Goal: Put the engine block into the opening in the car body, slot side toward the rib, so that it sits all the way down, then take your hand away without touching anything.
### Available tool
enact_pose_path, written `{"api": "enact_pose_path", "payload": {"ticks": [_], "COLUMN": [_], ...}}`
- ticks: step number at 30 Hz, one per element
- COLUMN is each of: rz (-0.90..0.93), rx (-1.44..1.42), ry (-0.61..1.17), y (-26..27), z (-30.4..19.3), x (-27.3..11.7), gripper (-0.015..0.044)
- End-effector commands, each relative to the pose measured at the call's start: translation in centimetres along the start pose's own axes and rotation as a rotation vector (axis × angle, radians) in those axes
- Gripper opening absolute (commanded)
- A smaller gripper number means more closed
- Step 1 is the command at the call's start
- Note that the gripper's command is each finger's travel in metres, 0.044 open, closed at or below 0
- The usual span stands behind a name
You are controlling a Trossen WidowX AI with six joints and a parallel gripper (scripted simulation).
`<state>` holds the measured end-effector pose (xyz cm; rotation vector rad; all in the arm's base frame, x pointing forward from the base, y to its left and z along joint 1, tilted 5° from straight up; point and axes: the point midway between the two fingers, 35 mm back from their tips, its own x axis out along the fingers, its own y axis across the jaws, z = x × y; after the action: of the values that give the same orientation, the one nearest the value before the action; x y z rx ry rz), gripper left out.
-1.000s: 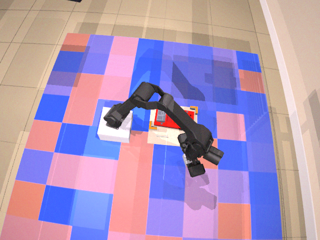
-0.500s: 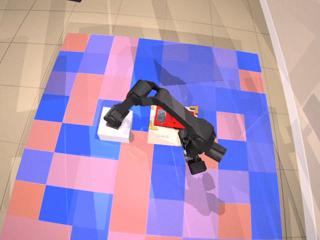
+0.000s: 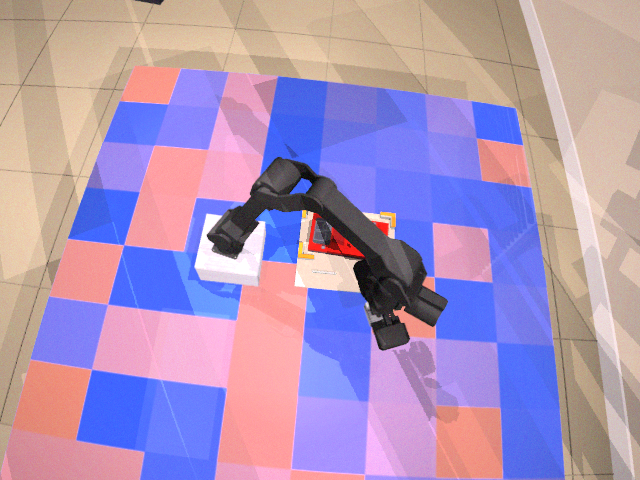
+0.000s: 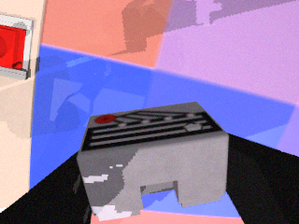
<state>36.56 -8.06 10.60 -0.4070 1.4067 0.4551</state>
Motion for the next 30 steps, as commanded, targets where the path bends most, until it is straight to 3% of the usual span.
{"api": "enact_pose_path", "payload": {"ticks": [1, 21, 30], "rz": [-0.005, -0.004, -0.006], "rx": [-0.002, -0.003, -0.005], "ry": [-0.051, -0.682, -0.704], "y": [0.0, -0.1, -0.1], "z": [0.0, -2.1, -2.2], "x": [-0.5, 0.5, 0.5], "gripper": [0.0, 0.0, 0.0]}}
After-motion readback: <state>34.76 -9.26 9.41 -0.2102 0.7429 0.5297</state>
